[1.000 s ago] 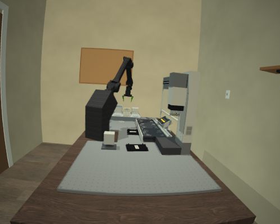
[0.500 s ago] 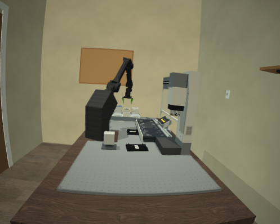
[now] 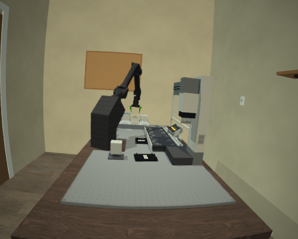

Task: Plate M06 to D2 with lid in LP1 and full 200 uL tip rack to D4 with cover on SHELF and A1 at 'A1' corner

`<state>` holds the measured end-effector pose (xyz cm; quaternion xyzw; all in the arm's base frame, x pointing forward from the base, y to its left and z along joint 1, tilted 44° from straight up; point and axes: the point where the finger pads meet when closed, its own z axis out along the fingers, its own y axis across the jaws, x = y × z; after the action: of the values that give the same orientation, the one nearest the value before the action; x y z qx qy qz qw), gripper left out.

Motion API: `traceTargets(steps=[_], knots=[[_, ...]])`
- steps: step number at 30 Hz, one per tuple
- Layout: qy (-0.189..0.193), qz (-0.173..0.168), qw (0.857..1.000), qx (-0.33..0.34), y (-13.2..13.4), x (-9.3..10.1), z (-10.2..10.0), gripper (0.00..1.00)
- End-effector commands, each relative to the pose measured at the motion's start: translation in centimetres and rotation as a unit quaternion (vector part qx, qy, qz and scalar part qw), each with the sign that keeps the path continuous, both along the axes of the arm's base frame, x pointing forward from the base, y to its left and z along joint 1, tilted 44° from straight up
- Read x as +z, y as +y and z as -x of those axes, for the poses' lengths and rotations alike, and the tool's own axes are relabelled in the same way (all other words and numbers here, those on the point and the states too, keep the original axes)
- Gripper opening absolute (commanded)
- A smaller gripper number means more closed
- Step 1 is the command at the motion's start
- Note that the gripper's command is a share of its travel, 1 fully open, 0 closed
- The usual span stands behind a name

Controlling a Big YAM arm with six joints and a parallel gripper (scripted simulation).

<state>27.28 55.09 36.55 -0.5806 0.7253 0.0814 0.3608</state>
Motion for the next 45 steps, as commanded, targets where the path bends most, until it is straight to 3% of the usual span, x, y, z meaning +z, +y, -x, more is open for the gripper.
traceTargets(steps=[1, 2, 5, 10, 13, 15, 18, 20, 22, 27, 30, 33, 37, 40, 43, 45], knots=[[-0.009, -0.012, 1.0, 0.0, 0.0, 0.9, -0.7, 1.0], [-0.019, -0.038, 0.999, 0.005, -0.4, 4.0, 0.3, 1.0], [-0.009, -0.013, 1.0, 0.004, 0.9, 0.5, -0.7, 1.0], [-0.009, -0.012, 1.0, 0.001, 1.1, -0.2, -1.4, 1.0], [-0.01, -0.015, 1.0, 0.003, 1.5, -0.2, -1.3, 1.0], [-0.015, -0.025, 1.0, 0.003, 1.1, 0.9, -1.3, 1.0], [-0.015, -0.025, 1.0, 0.001, 1.1, 0.8, -1.5, 1.0], [-0.009, -0.014, 1.0, 0.001, 1.9, -0.9, -1.9, 1.0], [-0.01, -0.015, 1.0, 0.002, 2.2, -1.1, -2.0, 1.0], [-0.012, -0.019, 1.0, 0.002, 2.7, -1.2, -2.5, 1.0], [-0.018, -0.033, 0.999, 0.001, 2.6, 0.3, -2.6, 1.0], [-0.015, -0.026, 1.0, 0.003, 3.6, -1.1, -2.9, 1.0], [-0.016, -0.028, 0.999, 0.003, 3.8, -1.0, -3.0, 1.0], [-0.02, -0.038, 0.999, 0.004, 3.5, 0.3, -2.6, 1.0], [-0.02, -0.038, 0.999, 0.004, 3.5, 0.3, -2.6, 1.0], [-0.012, -0.026, 1.0, 0.002, 3.0, -0.9, -2.2, 1.0]])
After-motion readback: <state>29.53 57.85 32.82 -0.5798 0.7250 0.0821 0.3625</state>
